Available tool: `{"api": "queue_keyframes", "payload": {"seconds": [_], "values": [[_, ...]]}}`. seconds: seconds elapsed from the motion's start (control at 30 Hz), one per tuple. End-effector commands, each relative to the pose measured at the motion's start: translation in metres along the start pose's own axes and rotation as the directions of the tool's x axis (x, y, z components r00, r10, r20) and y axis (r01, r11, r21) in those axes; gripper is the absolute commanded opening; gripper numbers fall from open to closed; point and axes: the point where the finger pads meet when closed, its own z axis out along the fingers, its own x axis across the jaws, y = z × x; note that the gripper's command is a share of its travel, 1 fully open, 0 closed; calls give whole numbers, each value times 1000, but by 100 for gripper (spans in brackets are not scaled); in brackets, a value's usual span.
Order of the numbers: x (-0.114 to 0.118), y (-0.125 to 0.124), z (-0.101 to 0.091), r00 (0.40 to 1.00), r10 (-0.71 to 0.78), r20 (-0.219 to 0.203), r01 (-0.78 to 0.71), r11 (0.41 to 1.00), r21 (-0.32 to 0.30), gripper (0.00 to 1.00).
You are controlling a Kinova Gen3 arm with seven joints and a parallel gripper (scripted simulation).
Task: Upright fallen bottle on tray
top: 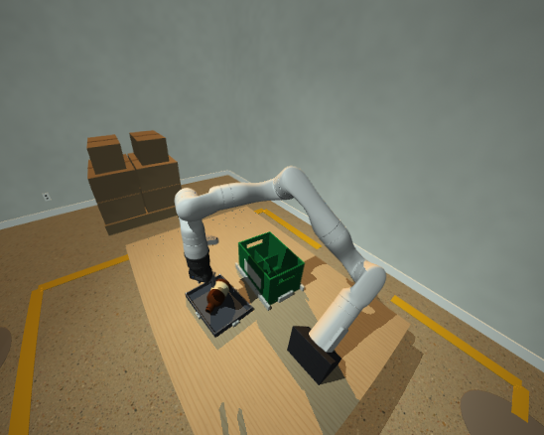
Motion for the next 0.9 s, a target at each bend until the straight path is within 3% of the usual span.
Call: {"api": "queue_keyframes", "payload": {"seconds": [0.0, 0.43, 0.87], "values": [[0, 0, -1, 1000, 0, 2, 0, 1000, -1, 100], [0, 0, 7, 1000, 0, 2, 0, 1000, 0, 100], [-1, 0, 40, 1000, 0, 2, 0, 1000, 0, 100]]}}
